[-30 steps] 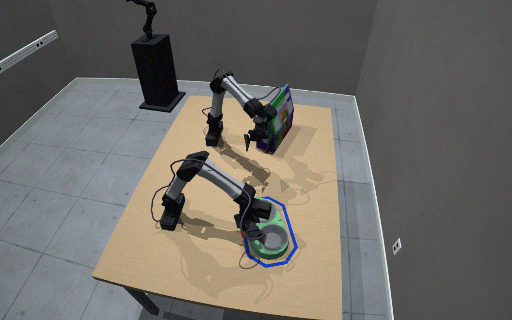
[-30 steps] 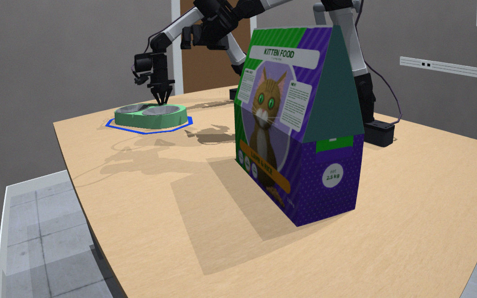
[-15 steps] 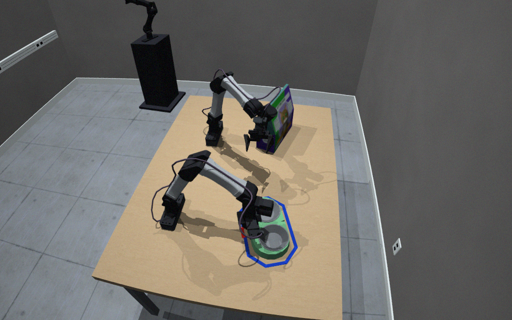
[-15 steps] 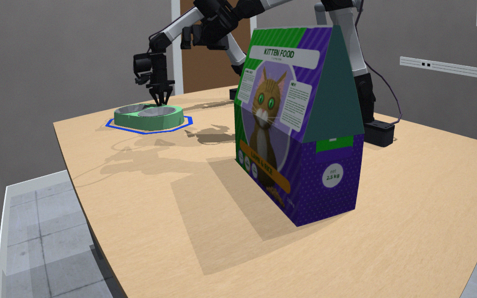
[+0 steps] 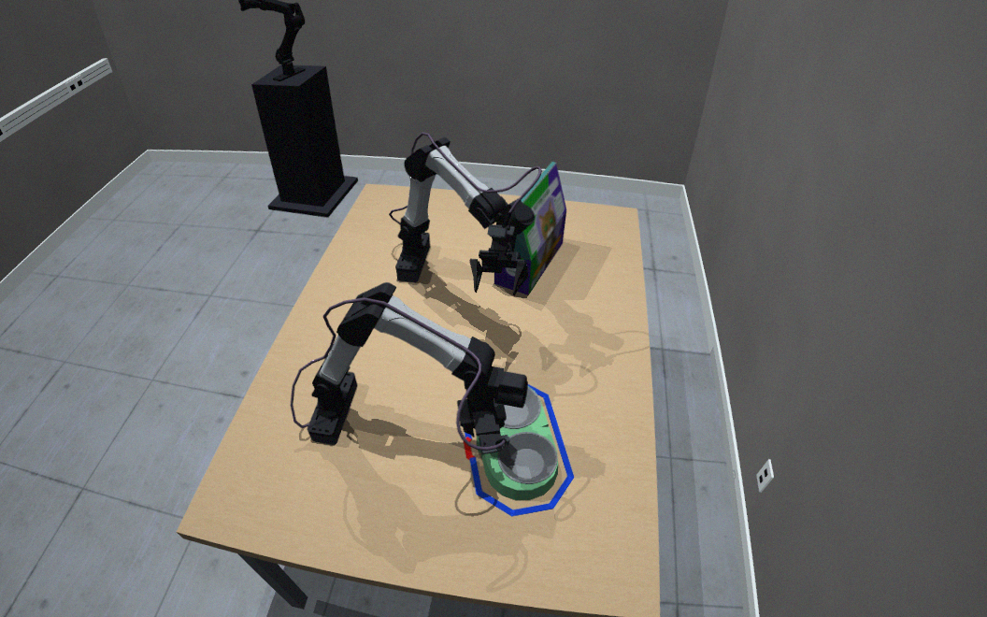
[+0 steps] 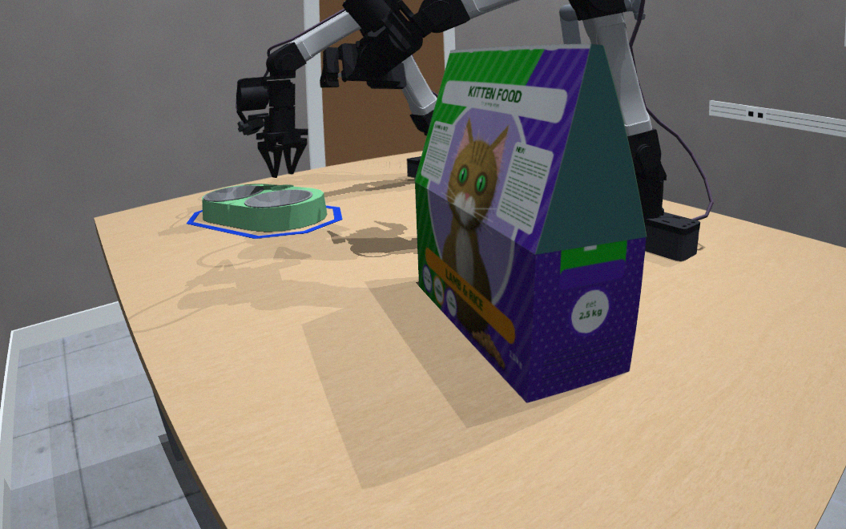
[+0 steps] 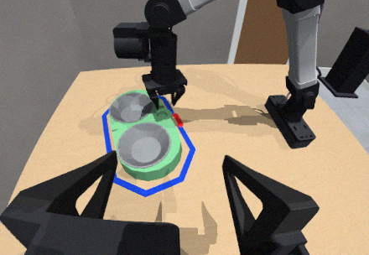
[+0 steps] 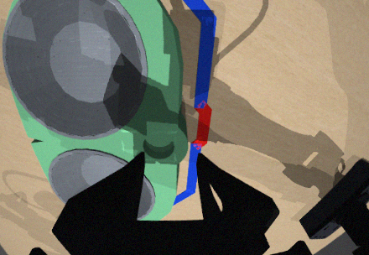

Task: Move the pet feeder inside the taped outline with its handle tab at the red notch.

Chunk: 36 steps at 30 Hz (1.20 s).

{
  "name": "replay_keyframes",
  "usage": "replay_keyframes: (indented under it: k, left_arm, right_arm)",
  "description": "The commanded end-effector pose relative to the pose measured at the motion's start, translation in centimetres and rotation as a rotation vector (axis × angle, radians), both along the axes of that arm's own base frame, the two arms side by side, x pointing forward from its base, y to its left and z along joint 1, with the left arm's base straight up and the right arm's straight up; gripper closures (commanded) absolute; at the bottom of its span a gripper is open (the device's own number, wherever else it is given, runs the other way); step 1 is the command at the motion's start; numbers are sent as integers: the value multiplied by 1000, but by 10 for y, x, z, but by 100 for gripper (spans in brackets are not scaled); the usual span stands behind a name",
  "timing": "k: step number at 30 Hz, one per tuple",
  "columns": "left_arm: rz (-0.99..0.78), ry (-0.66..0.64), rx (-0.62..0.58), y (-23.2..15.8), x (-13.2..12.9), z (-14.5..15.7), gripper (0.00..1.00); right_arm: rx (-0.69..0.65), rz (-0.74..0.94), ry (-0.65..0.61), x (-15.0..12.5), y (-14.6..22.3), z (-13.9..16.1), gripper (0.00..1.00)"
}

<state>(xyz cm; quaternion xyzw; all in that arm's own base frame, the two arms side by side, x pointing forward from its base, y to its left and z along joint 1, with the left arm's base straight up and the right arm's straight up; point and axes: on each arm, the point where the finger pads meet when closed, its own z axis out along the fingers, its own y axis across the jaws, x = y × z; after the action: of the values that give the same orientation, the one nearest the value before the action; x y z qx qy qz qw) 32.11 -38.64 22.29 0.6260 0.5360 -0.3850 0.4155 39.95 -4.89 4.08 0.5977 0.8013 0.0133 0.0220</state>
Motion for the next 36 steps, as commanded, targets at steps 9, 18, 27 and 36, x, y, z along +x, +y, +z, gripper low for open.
replay_keyframes:
  k: [9,18,27,36]
  left_arm:
    - [-4,-22,-19,-1,1,8,0]
    - [-4,-22,-19,-1,1,8,0]
    - [-4,-22,-19,-1,1,8,0]
    - [-4,-22,-19,-1,1,8,0]
  right_arm:
    - [-114,371,-186,14,2,25,0]
    - [-203,804,-336,-1,18,34,0]
    - [-259,1046,-416,-14,24,37,0]
    - [-246,1081,-389,-27,23,25,0]
